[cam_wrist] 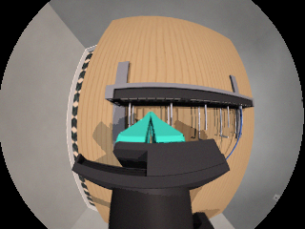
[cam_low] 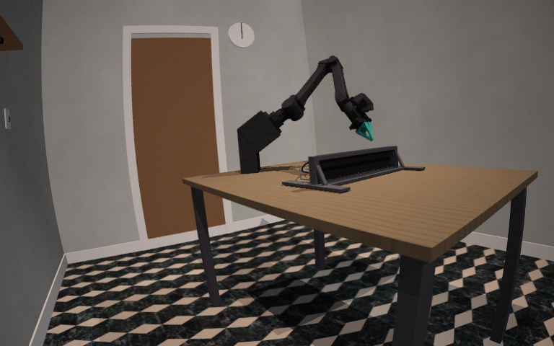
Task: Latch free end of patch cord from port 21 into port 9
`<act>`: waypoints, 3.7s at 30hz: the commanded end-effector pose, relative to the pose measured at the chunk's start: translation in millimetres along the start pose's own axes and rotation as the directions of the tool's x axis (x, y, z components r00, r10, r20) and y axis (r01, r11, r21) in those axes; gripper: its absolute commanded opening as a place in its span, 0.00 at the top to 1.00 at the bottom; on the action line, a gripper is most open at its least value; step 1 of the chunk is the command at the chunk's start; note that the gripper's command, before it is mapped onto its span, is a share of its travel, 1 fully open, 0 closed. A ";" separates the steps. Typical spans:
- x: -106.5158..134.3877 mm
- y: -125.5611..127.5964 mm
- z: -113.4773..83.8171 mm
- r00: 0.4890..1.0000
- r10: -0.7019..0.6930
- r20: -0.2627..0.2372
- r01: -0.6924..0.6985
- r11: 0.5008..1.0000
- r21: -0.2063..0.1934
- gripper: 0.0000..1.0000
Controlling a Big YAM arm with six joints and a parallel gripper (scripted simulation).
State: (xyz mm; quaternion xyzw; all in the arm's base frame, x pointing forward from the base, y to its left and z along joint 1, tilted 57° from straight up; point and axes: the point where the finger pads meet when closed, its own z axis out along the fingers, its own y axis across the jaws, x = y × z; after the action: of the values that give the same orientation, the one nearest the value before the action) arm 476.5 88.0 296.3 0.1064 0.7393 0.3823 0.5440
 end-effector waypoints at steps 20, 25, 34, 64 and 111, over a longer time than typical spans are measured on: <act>-27.4 20.6 -2.1 0.998 -0.026 0.059 0.029 0.999 -0.042 1.00; -28.7 18.7 -1.7 0.998 -0.025 0.060 0.027 0.999 -0.038 1.00; -22.8 9.9 -2.4 0.999 -0.017 0.051 0.018 1.000 -0.023 1.00; -9.3 1.5 -123.7 0.999 -0.019 0.027 0.019 1.000 0.002 1.00; -14.8 -100.3 -142.8 0.999 -0.033 0.031 0.033 0.999 0.003 1.00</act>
State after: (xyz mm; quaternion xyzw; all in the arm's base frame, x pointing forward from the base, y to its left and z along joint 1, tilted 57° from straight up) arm 378.0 -38.2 248.8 0.1031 0.7389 0.3861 0.5426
